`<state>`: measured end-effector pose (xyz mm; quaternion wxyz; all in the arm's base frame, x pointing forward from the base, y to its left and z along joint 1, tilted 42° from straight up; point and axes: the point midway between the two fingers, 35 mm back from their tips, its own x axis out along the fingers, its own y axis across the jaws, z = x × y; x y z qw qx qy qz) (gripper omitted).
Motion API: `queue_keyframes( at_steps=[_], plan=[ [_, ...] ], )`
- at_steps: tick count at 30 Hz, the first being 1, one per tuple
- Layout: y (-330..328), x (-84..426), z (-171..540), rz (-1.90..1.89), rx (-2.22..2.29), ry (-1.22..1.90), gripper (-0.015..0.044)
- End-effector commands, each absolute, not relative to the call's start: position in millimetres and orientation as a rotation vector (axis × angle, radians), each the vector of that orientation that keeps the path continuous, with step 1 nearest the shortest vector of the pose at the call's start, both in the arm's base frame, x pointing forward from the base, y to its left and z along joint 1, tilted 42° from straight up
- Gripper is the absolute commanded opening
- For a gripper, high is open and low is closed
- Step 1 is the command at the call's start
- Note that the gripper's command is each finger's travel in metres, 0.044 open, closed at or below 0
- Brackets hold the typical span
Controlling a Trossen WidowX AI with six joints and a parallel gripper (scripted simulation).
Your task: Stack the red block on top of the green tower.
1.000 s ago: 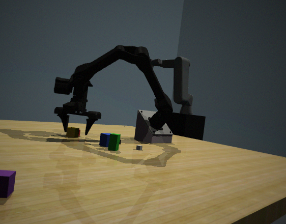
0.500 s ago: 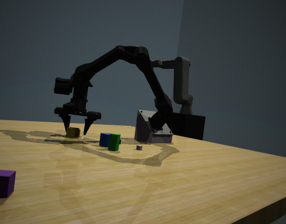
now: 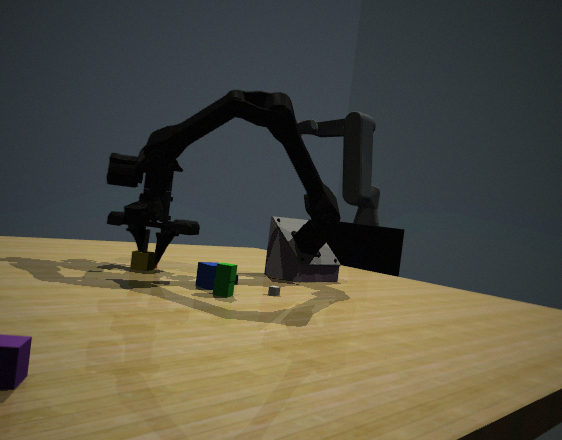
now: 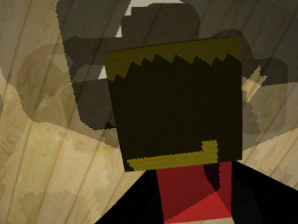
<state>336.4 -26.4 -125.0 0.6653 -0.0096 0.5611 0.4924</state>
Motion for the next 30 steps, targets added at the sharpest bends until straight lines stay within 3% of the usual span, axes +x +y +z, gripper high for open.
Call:
queue_keyframes(
  at_steps=[1, 3, 30],
  plan=[
    [-26, 337, -125, 1.109, -0.014, 1.264, 0.0045],
    [-28, 337, -122, 1.109, -0.014, 1.264, 0.0],
    [-103, 349, -37, 1.106, -0.017, 1.268, 0.0]
  ],
)
